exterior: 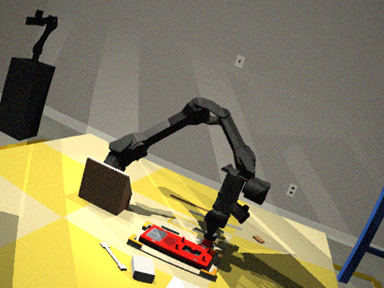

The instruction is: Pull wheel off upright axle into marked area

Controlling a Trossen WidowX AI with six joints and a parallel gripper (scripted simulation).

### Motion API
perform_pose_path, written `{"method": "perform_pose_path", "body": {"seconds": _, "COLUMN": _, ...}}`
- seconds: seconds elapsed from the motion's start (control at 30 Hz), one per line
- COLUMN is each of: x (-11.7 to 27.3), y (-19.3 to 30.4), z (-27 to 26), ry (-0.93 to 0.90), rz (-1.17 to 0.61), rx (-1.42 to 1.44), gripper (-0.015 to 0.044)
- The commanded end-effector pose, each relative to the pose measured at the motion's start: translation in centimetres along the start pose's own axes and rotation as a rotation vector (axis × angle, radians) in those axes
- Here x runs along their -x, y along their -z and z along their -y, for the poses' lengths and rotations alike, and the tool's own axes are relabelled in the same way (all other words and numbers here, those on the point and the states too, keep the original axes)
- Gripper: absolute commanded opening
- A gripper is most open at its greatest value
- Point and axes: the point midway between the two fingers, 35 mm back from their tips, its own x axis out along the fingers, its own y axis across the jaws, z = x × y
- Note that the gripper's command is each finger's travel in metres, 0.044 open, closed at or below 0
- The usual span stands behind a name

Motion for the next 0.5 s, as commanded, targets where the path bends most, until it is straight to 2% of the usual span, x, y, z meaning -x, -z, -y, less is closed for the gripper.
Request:
{"method": "perform_pose_path", "body": {"seconds": 0.0, "x": 0.24, "y": -0.05, "z": 0.01, "ry": 0.001, "rz": 0.002, "rx": 0.005, "gripper": 0.0000}}
{"method": "perform_pose_path", "body": {"seconds": 0.47, "x": 0.70, "y": -0.07, "z": 0.03, "ry": 0.000, "rz": 0.003, "rx": 0.004, "gripper": 0.0000}}
